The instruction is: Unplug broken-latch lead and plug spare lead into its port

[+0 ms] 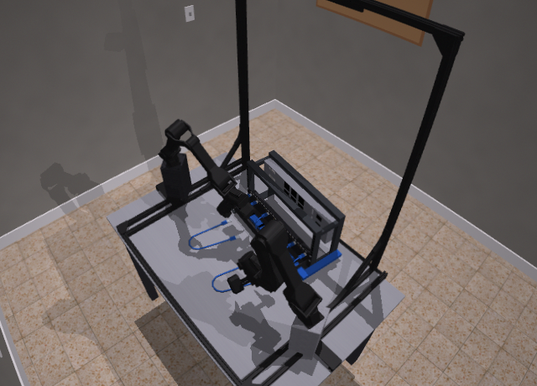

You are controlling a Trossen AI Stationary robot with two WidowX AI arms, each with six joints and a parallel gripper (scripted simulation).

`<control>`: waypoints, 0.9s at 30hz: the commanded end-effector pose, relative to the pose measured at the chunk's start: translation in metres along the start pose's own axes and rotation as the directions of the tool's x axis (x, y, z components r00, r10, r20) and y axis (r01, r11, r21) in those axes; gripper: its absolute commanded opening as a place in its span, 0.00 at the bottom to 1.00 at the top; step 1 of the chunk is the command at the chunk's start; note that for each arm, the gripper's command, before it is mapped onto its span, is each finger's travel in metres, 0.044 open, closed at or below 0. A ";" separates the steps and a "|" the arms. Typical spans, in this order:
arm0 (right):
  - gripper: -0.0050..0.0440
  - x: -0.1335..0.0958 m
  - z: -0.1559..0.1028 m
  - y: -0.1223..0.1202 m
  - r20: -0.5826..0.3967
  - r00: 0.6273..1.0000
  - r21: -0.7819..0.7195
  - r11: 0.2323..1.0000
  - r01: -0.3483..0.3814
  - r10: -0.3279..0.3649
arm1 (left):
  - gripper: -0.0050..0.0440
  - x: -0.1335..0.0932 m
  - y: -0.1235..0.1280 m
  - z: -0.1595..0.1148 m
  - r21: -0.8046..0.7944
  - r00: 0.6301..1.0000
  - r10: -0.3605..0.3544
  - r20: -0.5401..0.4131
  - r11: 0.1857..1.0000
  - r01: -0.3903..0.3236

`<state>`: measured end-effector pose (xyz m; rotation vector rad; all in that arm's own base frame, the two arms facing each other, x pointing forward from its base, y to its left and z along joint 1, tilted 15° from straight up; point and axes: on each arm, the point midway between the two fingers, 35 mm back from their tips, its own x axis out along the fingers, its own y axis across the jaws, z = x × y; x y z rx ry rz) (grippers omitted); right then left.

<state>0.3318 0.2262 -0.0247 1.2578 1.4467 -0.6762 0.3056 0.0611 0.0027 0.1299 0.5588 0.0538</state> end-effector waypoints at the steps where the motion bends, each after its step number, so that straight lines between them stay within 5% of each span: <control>1: 0.46 0.022 -0.036 0.042 0.052 0.999 0.044 0.999 0.012 -0.015 | 1.00 0.000 0.000 0.000 0.000 1.000 0.000 0.000 1.000 0.000; 27: 0.46 0.025 -0.041 0.048 0.059 0.998 0.049 0.999 0.014 -0.017 | 1.00 0.000 0.000 0.000 0.000 1.000 0.000 0.000 1.000 0.000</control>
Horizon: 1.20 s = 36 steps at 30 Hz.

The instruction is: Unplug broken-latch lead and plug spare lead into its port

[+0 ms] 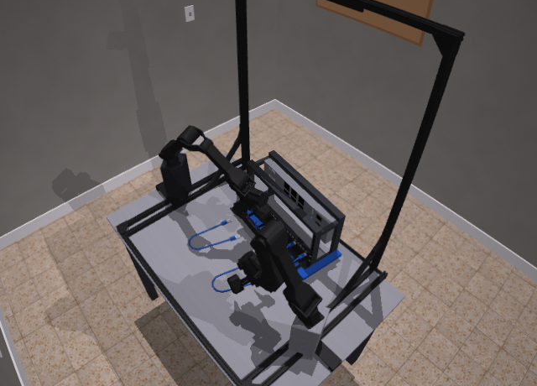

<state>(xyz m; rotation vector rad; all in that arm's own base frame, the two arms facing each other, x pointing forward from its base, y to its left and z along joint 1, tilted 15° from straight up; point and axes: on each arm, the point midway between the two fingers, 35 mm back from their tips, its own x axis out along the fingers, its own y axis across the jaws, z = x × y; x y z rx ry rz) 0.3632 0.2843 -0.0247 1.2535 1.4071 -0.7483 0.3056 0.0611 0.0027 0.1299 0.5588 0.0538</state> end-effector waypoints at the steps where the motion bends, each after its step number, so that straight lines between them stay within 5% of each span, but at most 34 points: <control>1: 0.46 0.002 0.000 0.002 0.007 1.000 0.007 1.000 0.000 0.000 | 1.00 0.000 0.000 0.000 0.000 1.000 0.000 0.000 1.000 0.000; 7: 0.46 0.002 0.000 0.002 0.007 1.000 0.007 1.000 0.000 0.000 | 1.00 0.000 0.000 0.000 0.000 1.000 0.000 0.000 1.000 0.000; 8: 0.46 0.061 0.001 0.002 0.007 1.000 0.007 1.000 0.000 0.000 | 1.00 0.000 0.000 0.000 0.000 1.000 0.000 0.000 1.000 0.000; 24: 0.46 0.061 0.001 0.002 0.007 1.000 0.007 1.000 0.000 0.000 | 1.00 0.000 0.000 0.000 0.000 1.000 0.000 0.000 1.000 0.000; 25: 0.10 0.060 0.001 0.000 0.003 1.000 0.001 1.000 0.006 -0.006 | 1.00 0.000 0.000 0.000 0.000 1.000 0.000 0.000 1.000 0.000; 36: 0.10 0.060 0.001 0.000 0.003 1.000 0.001 1.000 0.006 -0.006 | 1.00 0.000 0.000 0.000 0.000 1.000 0.000 0.000 1.000 0.000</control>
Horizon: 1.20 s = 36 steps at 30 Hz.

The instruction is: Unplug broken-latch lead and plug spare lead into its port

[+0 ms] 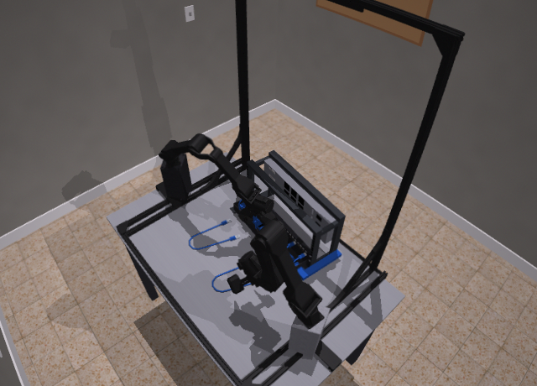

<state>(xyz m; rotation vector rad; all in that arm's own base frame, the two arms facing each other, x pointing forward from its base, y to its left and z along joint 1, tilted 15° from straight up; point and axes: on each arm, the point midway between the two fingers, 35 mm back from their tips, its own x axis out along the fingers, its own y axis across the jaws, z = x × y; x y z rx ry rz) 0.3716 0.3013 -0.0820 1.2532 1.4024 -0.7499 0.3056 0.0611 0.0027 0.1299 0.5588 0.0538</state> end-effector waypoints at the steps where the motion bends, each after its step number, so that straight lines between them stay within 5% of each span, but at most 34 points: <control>1: 0.10 0.000 0.000 -0.002 -0.001 1.000 0.000 1.000 0.008 -0.008 | 1.00 0.000 0.000 0.000 0.000 1.000 0.000 0.000 1.000 0.000; 22: 0.10 0.000 0.000 0.000 0.000 1.000 0.000 1.000 0.000 0.000 | 1.00 0.000 0.000 0.000 0.000 1.000 0.000 0.000 1.000 0.000; 23: 0.21 0.000 0.000 0.000 0.000 1.000 0.000 1.000 -0.001 0.001 | 1.00 0.000 0.000 0.000 0.000 1.000 0.000 0.000 1.000 0.000; 36: 0.21 0.000 0.000 0.000 0.000 1.000 0.000 1.000 -0.001 0.001 | 1.00 0.000 0.000 0.000 0.000 1.000 0.000 0.000 1.000 0.000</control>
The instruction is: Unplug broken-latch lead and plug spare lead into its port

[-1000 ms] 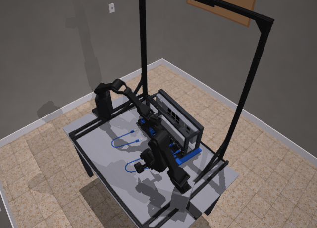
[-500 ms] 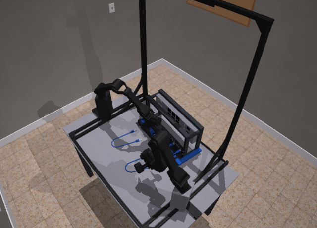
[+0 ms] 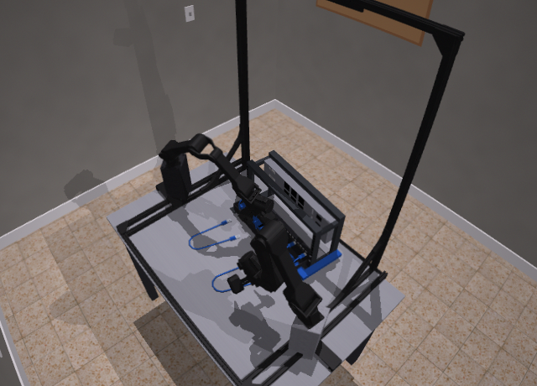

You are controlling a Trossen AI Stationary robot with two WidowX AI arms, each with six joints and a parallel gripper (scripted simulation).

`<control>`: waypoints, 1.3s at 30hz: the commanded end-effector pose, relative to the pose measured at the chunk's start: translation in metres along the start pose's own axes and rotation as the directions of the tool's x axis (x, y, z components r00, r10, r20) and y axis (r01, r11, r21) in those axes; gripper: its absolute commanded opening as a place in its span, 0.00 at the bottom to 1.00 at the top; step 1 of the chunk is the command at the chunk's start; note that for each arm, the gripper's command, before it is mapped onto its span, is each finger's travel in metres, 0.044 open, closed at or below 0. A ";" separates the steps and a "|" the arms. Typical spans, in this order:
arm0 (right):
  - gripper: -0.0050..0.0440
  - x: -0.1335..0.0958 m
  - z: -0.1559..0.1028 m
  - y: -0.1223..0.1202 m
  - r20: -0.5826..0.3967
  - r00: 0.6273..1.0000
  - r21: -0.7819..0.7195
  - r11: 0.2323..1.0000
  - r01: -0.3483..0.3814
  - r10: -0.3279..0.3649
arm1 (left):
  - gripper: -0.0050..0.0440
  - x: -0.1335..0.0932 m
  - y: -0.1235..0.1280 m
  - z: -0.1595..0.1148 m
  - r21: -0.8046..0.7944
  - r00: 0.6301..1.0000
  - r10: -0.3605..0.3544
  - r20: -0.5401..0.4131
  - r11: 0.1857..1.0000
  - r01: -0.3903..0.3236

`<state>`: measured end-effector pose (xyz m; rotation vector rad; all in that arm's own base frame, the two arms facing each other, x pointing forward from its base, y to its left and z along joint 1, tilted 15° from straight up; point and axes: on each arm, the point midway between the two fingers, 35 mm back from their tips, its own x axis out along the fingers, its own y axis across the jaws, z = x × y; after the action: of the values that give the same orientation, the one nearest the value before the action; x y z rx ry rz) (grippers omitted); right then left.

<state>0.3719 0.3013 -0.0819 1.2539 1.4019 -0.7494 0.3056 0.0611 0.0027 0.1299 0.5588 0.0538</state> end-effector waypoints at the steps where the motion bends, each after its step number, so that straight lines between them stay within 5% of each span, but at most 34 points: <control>1: 0.21 0.000 0.000 0.000 0.000 1.000 0.000 1.000 0.000 0.000 | 1.00 0.000 0.000 0.000 0.000 1.000 0.000 0.000 1.000 0.000; 20: 0.21 0.000 0.000 0.000 0.000 1.000 0.000 1.000 0.000 0.000 | 1.00 0.000 0.000 0.000 0.000 1.000 0.000 0.000 1.000 0.000; 21: 0.21 -0.017 0.036 0.000 0.000 1.000 0.000 1.000 0.000 0.000 | 1.00 0.000 0.000 0.000 0.000 1.000 0.000 0.000 1.000 0.000; 39: 0.21 -0.018 0.038 0.000 -0.047 0.999 -0.049 0.999 -0.017 0.014 | 1.00 0.000 0.000 0.000 0.000 1.000 0.000 0.000 1.000 0.000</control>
<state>0.3722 0.2990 -0.0819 1.2467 1.4475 -0.6557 0.3056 0.0611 0.0027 0.1299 0.5588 0.0538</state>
